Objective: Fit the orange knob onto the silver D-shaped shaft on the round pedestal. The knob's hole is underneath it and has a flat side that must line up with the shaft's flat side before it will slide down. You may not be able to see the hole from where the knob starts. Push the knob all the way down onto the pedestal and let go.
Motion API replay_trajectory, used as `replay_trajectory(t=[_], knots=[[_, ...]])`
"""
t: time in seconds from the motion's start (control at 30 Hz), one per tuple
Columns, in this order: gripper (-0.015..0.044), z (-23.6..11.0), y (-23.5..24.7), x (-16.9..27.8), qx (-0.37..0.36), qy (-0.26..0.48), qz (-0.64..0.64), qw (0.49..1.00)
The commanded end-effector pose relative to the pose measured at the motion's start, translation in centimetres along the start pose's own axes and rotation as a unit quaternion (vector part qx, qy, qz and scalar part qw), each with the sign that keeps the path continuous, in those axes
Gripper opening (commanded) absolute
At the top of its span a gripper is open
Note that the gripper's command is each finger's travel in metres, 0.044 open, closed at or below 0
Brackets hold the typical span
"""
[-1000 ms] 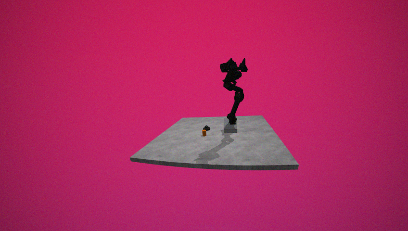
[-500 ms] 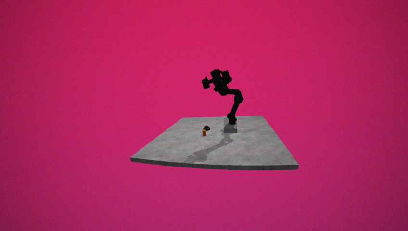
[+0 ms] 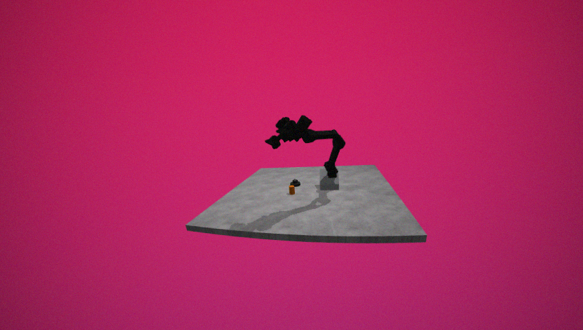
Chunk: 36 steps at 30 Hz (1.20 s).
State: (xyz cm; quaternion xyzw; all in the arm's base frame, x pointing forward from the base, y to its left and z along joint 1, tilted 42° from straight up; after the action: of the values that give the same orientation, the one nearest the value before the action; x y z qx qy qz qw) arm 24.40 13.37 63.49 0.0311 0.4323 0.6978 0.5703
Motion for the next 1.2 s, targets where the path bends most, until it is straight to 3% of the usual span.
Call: replay_trajectory(t=[0.0,0.3,0.63,0.9,1.17], knots=[[0.044,0.0,-7.0,0.9,0.104,0.032,0.017,0.994],[0.044,-3.8,-19.6,2.3,0.305,0.082,0.077,0.946],[0.044,-13.1,-30.9,4.2,0.511,0.121,0.189,0.83],[0.044,-23.4,-36.2,6.4,0.645,0.132,0.321,0.681],[0.044,-34.1,-36.3,9.8,0.718,0.115,0.514,0.455]])
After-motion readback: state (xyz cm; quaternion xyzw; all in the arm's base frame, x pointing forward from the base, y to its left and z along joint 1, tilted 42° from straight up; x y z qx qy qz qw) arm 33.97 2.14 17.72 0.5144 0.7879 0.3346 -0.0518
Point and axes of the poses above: the point midway between the two fingers, 35 mm back from their tips, its own z axis out along the fingers, its own y axis across the jaws, x = y × z, the point moved 3 cm from there along -z, back along the fingers, and after that the axes turned 1 degree about z, right-handed, at the moved point
